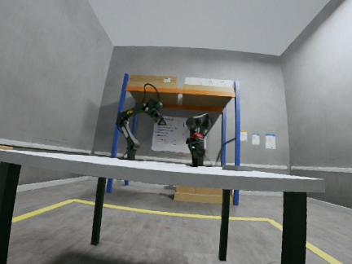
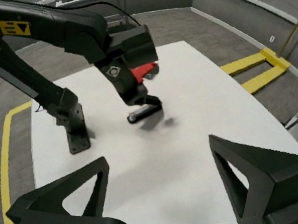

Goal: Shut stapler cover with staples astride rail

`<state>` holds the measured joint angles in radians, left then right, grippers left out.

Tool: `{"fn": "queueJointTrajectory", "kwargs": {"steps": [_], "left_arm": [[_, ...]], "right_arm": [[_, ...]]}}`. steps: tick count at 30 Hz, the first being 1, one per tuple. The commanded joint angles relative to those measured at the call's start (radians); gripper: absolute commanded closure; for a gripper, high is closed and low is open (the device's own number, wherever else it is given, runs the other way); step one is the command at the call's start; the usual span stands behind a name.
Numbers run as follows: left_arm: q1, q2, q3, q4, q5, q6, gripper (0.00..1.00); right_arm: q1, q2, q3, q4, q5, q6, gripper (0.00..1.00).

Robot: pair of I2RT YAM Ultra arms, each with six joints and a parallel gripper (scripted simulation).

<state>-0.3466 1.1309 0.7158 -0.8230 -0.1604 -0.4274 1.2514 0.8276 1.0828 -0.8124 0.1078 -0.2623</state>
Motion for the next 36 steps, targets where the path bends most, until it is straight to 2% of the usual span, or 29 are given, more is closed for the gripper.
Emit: {"fn": "queueJointTrajectory", "kwargs": {"steps": [1,9,11,25,36], "left_arm": [[-0.026,-0.054,-0.048,0.074,-0.041,-0.027,1.0],[-0.089,-0.153,-0.172,0.182,-0.115,-0.065,1.0],[-0.089,-0.153,-0.172,0.182,-0.115,-0.065,1.0],[-0.22,-0.3,-0.383,0.376,-0.273,-0.128,1.0],[-0.228,-0.3,-0.39,0.392,-0.29,-0.127,1.0]], "right_arm": [[0.005,-0.019,0.023,0.003,0.005,0.002,0.0],[0.005,-0.019,0.023,0.003,0.005,0.002,0.0],[0.005,-0.019,0.023,0.003,0.005,0.002,0.0],[0.005,-0.019,0.023,0.003,0.005,0.002,0.0],[0.005,-0.019,0.023,0.003,0.005,0.002,0.0]]}}
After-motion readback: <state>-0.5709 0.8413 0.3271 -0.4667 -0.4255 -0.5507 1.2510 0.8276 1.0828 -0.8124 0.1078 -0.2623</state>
